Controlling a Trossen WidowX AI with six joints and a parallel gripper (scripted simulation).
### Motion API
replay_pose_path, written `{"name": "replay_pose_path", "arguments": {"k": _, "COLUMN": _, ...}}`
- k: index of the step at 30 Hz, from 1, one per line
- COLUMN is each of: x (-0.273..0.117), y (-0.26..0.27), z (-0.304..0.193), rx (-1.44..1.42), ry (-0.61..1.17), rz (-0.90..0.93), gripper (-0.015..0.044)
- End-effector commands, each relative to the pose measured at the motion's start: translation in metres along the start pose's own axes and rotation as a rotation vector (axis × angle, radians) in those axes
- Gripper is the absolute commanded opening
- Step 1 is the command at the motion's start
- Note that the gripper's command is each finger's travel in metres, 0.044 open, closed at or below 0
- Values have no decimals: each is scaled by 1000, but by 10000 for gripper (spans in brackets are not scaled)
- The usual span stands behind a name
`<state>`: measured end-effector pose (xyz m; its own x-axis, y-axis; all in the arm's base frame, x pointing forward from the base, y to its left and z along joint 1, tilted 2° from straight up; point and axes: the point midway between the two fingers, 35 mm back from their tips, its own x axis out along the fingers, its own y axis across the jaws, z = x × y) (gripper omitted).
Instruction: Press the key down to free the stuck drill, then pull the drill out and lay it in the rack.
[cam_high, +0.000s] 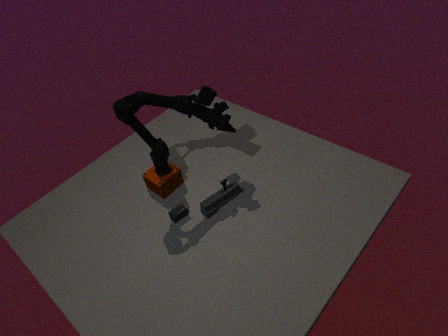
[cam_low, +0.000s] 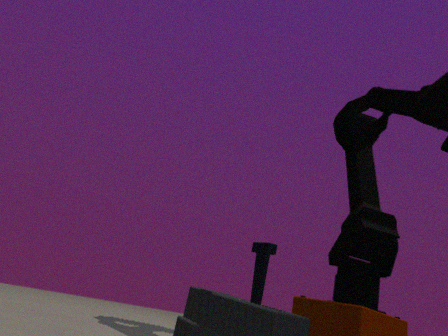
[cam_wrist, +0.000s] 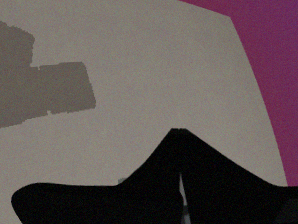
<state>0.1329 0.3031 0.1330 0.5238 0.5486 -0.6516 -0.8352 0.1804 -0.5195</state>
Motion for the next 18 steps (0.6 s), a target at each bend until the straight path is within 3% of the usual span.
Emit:
{"name": "replay_pose_path", "arguments": {"k": 1, "x": 16, "y": -27, "z": -19, "rx": 187, "ry": 119, "rz": -2, "gripper": 0}}
{"name": "replay_pose_path", "arguments": {"k": 9, "x": 38, "y": -78, "z": -91, "rx": 691, "ry": 466, "rz": 10, "gripper": 0}}
{"name": "replay_pose_path", "arguments": {"k": 18, "x": 28, "y": -117, "z": -178, "rx": 1344, "ry": 894, "rz": -9, "gripper": 0}}
